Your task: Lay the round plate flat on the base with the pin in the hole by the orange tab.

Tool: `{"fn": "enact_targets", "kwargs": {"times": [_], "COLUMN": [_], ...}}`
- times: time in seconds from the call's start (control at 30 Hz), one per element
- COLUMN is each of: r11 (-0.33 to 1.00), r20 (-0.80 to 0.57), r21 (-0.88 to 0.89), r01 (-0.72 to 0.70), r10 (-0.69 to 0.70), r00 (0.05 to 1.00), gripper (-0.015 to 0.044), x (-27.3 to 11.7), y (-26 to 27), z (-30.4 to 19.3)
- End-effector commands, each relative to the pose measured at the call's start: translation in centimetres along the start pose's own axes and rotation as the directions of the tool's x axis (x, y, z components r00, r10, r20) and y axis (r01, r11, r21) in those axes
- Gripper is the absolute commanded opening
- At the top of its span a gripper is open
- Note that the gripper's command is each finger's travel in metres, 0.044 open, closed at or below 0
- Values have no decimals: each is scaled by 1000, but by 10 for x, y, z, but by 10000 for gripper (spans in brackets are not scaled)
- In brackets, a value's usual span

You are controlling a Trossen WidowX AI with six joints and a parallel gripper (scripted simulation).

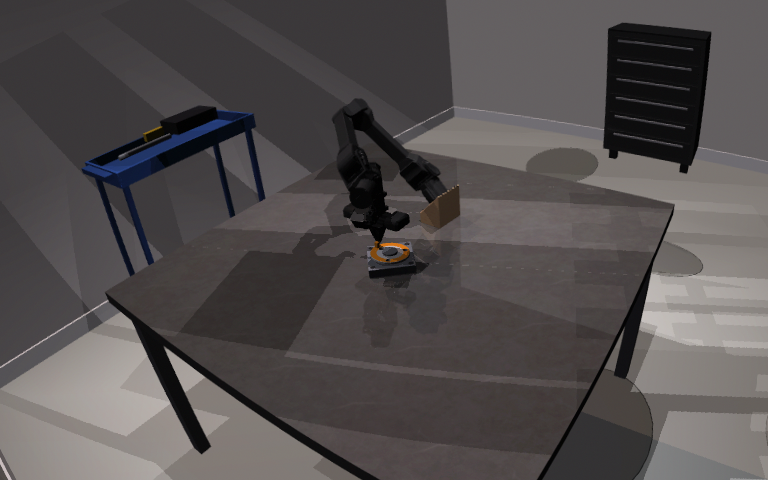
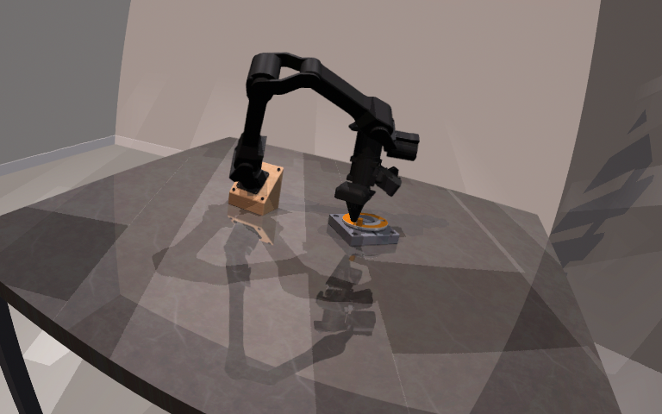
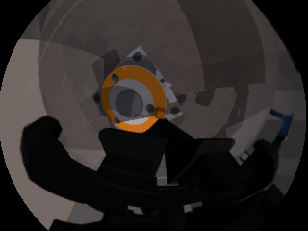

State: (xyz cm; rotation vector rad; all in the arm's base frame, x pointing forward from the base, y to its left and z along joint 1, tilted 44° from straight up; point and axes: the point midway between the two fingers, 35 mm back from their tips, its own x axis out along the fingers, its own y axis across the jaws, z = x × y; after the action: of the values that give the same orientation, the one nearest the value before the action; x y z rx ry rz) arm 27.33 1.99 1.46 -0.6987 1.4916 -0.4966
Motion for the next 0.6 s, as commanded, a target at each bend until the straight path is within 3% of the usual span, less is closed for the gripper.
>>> {"fn": "enact_targets", "kwargs": {"times": [0.0,0.57], "r11": [1000,1000], "r20": [7,8], "r21": [-1,0], "r01": [2,2], "r10": [-2,-2], "r00": [1000,1000], "gripper": [0,0], "x": [-2,-3], "y": [-2,-2], "z": [7,25]}}
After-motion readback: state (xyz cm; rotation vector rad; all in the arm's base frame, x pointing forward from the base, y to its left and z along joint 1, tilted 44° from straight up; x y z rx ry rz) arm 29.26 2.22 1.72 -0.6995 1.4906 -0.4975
